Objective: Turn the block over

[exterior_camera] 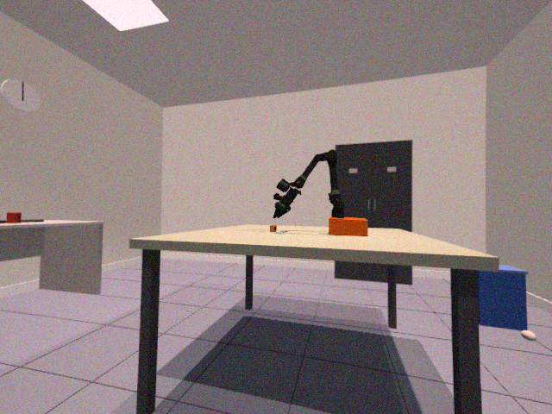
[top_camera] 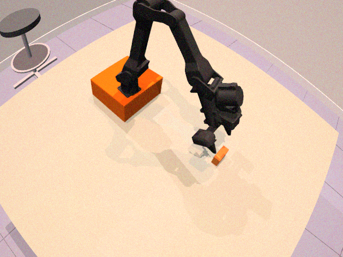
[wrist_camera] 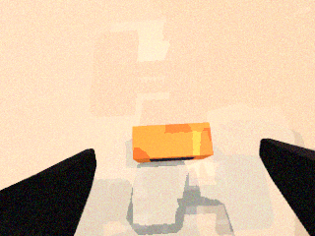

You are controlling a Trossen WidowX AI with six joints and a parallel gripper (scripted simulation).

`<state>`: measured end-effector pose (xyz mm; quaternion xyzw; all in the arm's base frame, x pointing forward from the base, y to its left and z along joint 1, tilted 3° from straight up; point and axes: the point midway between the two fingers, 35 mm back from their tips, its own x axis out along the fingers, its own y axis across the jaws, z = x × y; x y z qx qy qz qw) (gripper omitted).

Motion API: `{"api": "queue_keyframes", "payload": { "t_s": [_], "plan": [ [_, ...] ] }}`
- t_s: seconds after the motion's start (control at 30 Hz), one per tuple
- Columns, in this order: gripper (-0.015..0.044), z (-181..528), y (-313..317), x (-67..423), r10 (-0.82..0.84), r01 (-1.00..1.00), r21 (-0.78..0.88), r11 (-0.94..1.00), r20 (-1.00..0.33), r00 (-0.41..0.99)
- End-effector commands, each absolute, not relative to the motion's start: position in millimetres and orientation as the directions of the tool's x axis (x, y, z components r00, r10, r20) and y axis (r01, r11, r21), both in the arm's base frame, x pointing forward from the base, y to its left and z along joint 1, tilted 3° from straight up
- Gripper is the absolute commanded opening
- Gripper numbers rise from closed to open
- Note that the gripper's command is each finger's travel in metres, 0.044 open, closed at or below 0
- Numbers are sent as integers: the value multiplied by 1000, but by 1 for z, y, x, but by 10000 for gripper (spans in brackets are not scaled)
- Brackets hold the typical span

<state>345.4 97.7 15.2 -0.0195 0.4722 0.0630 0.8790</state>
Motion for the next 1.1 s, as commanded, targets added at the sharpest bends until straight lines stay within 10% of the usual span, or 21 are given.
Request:
{"api": "queue_keyframes", "payload": {
  "t_s": [0.0,0.53,1.07],
  "plan": [
    [440,16,98,348,88,-126,28,992,-862,500],
    [440,42,101,380,30,-127,29,992,-1000,8],
    [440,-6,102,380,29,-126,30,992,-999,-13]
  ]
}}
